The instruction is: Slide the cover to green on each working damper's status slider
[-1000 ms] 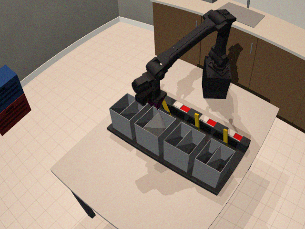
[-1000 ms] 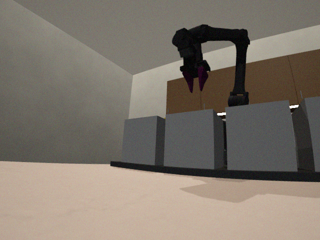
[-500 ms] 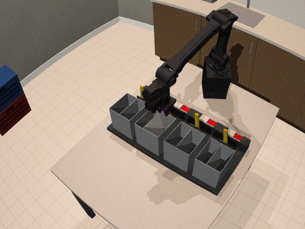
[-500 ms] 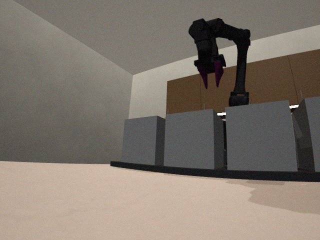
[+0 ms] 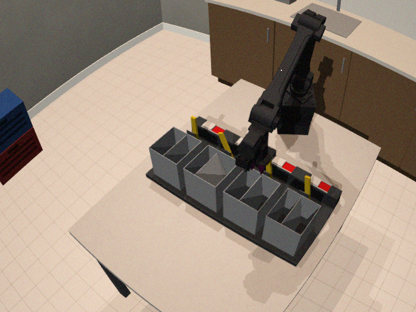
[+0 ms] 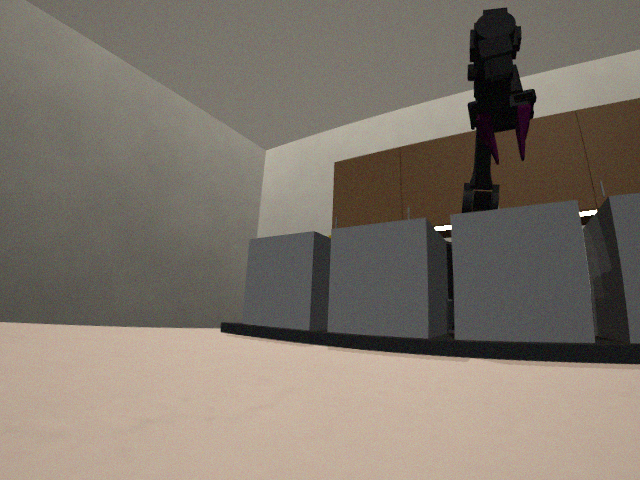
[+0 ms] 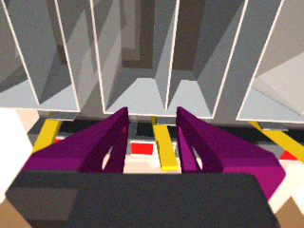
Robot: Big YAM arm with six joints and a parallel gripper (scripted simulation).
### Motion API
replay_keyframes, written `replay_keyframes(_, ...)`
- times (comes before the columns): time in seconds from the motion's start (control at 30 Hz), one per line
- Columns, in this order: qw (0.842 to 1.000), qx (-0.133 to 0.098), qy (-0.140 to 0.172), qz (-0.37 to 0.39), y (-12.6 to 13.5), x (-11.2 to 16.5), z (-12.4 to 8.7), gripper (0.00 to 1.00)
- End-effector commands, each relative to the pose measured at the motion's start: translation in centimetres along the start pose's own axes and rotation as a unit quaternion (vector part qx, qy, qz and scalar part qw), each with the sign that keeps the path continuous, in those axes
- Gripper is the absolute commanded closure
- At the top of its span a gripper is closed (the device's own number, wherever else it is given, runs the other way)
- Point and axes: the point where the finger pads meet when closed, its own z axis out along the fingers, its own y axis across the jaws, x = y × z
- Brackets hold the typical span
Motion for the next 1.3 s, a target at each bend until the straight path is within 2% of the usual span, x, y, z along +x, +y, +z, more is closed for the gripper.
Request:
replay_keyframes(0.0, 0.999, 0.009, -0.004, 0.038, -1.9, -0.4, -0.1, 0.64)
replay_keyframes(0.07, 0.999, 0.007, -0.012, 0.036, -1.7, -0.5, -0.8, 0.64)
replay_keyframes(0.13, 1.0, 0.003, -0.011, 0.024, -0.4, -0.5, -0.7, 0.64)
replay_keyframes(0.33, 0.999, 0.005, -0.013, 0.033, -1.4, -0.7, -0.9, 0.64)
replay_keyframes(1.27, 0.999, 0.005, -0.013, 0.03, -1.3, -0.6, -0.9, 0.64)
